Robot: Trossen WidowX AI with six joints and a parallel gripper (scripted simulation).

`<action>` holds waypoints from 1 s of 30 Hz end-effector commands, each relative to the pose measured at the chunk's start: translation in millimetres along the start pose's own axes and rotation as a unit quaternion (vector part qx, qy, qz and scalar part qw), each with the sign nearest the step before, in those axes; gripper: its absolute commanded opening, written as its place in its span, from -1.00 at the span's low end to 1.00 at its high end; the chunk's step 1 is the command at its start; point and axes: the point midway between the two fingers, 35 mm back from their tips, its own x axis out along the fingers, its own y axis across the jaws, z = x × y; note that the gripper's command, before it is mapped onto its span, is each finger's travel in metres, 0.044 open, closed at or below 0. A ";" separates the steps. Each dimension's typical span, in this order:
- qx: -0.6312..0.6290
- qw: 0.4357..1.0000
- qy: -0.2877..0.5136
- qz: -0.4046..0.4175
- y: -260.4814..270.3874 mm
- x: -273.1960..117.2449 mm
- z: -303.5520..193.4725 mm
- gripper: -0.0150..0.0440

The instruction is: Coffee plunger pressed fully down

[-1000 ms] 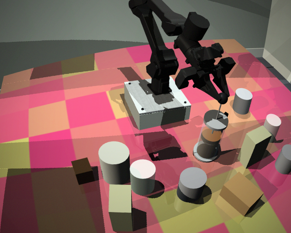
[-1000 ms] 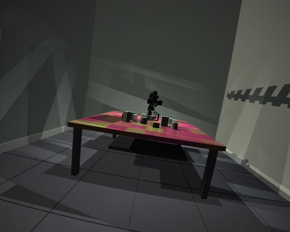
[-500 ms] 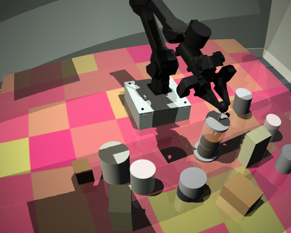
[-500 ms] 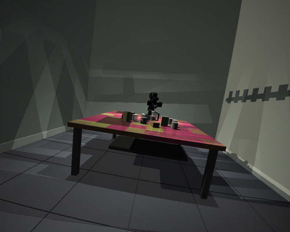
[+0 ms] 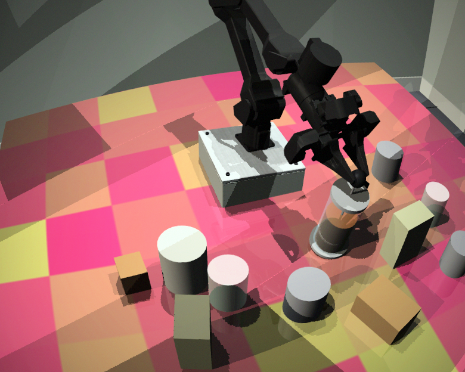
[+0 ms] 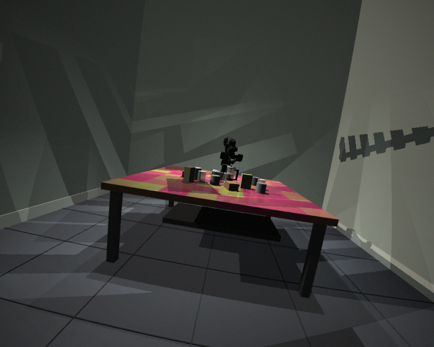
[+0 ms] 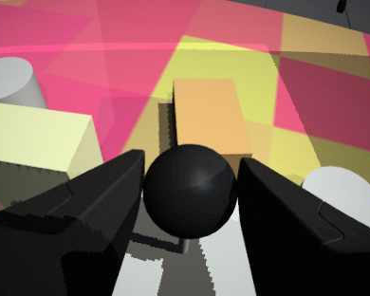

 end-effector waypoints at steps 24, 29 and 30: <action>0.005 1.000 0.023 0.000 -0.1 9.4 -9.6 -0.07; 0.005 1.000 0.023 0.000 -0.1 10.5 -9.3 -0.07; 0.005 1.000 0.023 0.000 -0.1 10.7 -9.2 -0.07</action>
